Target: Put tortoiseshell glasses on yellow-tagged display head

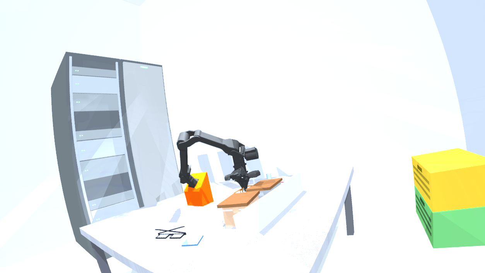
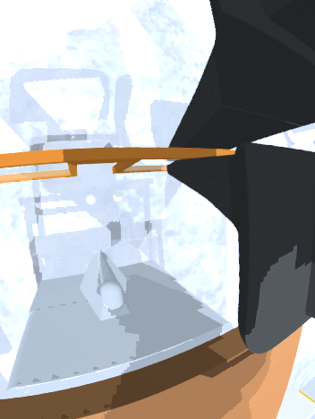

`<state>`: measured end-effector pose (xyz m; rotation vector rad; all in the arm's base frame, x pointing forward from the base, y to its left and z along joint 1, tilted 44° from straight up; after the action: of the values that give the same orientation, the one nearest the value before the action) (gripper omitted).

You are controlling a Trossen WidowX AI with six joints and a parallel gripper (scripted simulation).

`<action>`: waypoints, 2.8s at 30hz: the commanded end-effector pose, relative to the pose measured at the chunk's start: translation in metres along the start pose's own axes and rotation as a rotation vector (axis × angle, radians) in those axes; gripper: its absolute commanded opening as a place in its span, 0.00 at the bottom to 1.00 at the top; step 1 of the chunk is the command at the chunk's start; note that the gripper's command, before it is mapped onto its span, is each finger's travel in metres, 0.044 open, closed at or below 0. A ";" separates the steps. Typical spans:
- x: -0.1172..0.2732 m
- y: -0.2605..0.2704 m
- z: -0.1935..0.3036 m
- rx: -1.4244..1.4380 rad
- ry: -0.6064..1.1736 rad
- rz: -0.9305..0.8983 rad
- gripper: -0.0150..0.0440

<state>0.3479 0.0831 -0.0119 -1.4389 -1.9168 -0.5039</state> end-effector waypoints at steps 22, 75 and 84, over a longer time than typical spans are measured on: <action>0.000 0.037 -0.004 0.001 -0.004 -0.002 0.25; -0.006 0.044 -0.005 -0.004 0.000 -0.003 0.34; -0.006 0.044 -0.005 -0.004 0.000 -0.003 0.44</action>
<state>0.3916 0.0898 -0.0166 -1.4384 -1.9199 -0.5090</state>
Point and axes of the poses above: the point midway between the two fingers, 35 mm back from their tips, its own x axis back along the fingers, its own y axis across the jaws, z = x × y, the point moved 3 cm from there along x, back along the fingers, and after that the axes turned 5 degrees about x, right-handed, at the moved point
